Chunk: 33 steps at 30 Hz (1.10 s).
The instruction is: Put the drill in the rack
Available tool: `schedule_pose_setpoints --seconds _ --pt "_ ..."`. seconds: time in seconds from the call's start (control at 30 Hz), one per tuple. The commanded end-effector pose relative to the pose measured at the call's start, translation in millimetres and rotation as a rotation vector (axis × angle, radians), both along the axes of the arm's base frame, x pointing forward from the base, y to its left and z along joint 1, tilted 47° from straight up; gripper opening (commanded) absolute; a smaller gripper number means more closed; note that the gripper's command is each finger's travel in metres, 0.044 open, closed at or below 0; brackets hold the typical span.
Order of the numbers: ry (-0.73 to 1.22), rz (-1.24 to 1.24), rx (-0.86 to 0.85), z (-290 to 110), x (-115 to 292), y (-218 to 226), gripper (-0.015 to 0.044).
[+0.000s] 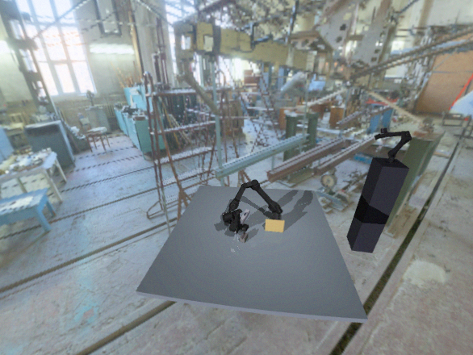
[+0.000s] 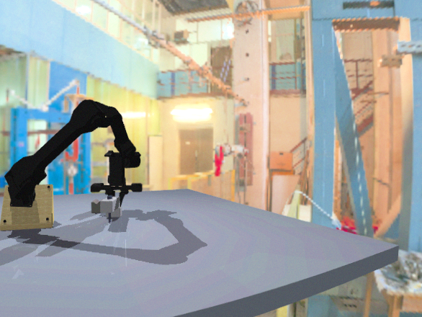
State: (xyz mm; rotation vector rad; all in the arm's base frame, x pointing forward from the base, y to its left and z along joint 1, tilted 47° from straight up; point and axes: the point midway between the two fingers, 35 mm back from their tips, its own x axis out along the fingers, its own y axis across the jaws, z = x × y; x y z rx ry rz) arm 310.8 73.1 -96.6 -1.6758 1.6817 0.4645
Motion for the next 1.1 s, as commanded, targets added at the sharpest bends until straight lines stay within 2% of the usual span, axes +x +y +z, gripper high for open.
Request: schedule_pose_setpoints --seconds 0.0,1.07 --pt "0.0 0.001 -0.001 0 0 1 0.0" --pt "0.009 0.005 -0.008 -9 2 12 0.0"
